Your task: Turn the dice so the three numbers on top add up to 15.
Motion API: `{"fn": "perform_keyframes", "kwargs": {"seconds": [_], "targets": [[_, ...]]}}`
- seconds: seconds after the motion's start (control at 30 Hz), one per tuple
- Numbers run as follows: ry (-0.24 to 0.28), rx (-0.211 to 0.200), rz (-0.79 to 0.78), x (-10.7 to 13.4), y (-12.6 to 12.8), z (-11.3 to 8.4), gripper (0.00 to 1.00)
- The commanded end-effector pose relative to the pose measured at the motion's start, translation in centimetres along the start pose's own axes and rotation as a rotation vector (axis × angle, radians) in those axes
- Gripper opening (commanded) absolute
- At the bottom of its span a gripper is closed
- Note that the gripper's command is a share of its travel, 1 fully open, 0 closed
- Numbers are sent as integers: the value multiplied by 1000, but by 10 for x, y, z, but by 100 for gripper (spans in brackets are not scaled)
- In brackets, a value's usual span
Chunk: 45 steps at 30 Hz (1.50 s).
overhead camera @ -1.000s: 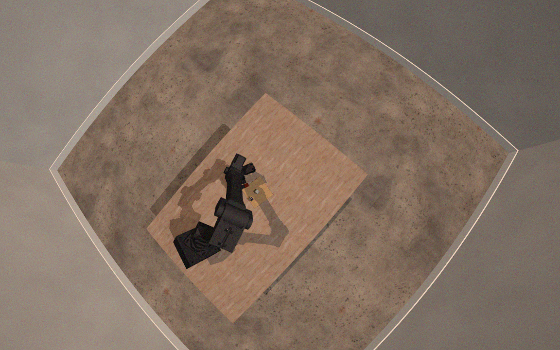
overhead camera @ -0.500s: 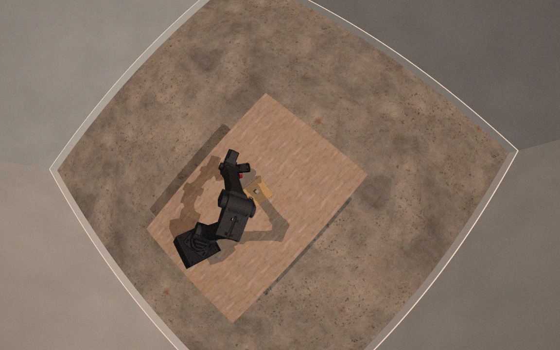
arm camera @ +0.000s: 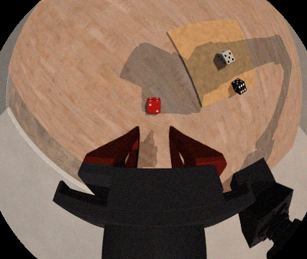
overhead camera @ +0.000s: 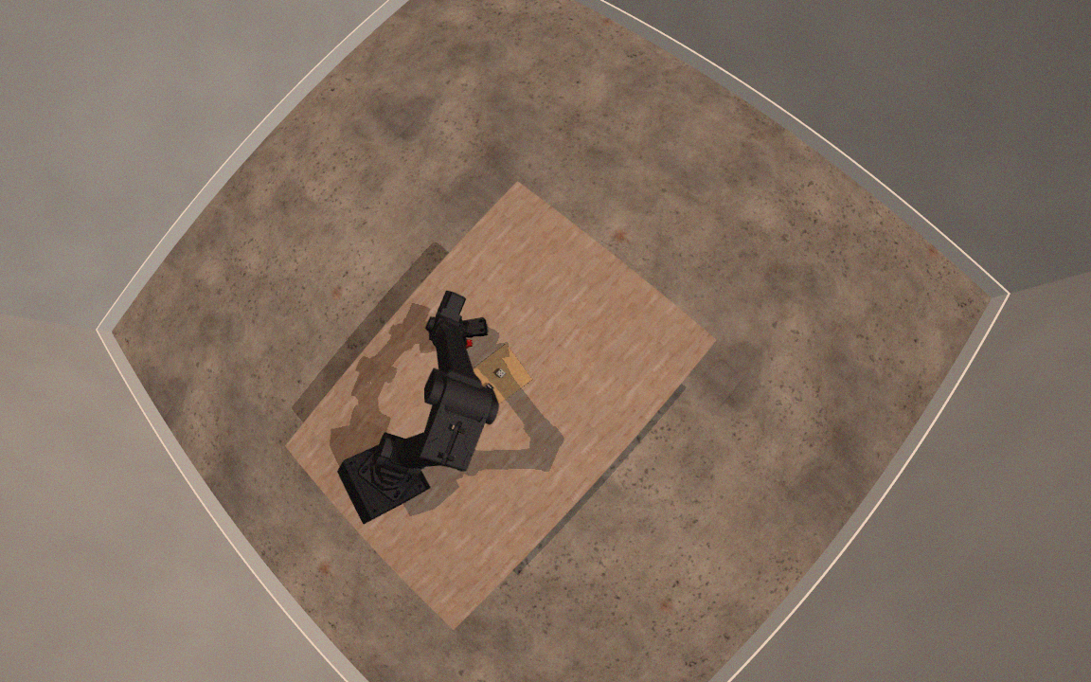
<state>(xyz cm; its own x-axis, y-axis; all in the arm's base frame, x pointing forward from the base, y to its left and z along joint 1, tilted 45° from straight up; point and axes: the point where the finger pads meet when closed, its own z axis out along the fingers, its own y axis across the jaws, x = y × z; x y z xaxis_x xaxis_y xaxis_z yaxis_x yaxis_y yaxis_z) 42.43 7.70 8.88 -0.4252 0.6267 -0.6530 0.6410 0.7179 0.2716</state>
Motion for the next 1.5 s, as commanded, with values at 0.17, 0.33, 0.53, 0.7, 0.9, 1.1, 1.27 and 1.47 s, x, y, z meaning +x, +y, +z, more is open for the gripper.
{"fn": "perform_keyframes", "kwargs": {"seconds": [0.17, 0.33, 0.53, 0.7, 0.9, 1.1, 1.27, 1.47], "targets": [[-12, -27, 17, -4, 8, -7, 34], [-12, -27, 17, -4, 8, -7, 34], [-12, -24, 17, -4, 8, -4, 34], [-8, -10, 10, -2, 4, 2, 34], [-9, -7, 4, -5, 4, 8, 34], [-12, -10, 9, -7, 6, 15, 34], [-14, -13, 11, -9, 8, 19, 34], [-13, -13, 10, -8, 8, 29, 34]]}}
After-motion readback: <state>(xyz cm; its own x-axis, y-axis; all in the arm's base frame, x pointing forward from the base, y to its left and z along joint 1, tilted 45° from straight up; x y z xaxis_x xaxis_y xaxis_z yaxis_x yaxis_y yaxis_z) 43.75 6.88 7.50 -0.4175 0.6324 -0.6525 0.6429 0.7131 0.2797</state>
